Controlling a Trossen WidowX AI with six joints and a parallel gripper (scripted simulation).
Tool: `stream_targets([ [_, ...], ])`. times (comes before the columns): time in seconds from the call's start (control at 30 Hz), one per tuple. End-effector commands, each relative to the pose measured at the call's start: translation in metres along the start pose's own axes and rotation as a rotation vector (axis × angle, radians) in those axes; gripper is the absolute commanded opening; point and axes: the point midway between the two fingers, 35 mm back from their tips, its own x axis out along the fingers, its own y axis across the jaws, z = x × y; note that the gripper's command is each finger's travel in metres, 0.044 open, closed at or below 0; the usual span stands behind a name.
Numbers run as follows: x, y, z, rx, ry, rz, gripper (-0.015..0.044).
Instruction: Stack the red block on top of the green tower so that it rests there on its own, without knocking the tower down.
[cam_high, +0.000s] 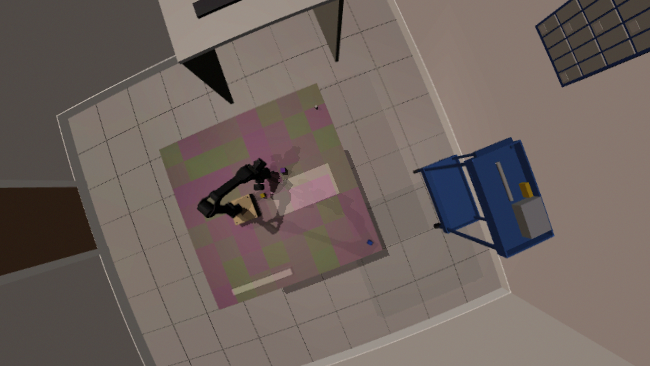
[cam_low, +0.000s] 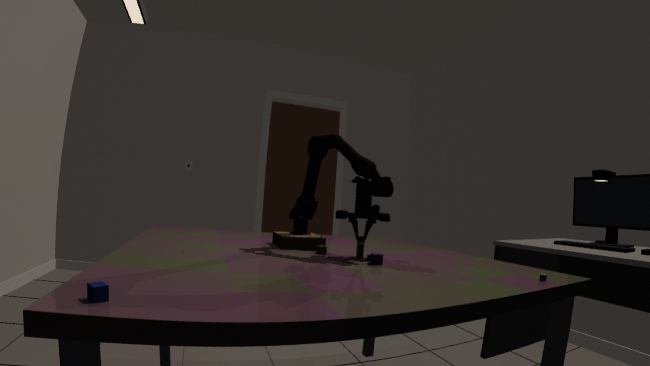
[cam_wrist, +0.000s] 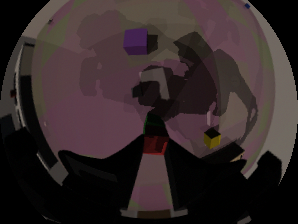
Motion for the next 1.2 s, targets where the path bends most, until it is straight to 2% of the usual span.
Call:
stream_targets([
  [0.0, 0.0032, 0.0004, -0.0005, 0.005, 0.003, 0.000, 0.0000],
  [1.07, -0.0003, 0.0006, -0.0001, 0.005, 0.002, 0.000, 0.0000],
  [1.17, 0.0036, 0.0001, -0.0002, 0.000, 0.001, -0.001, 0.0079],
])
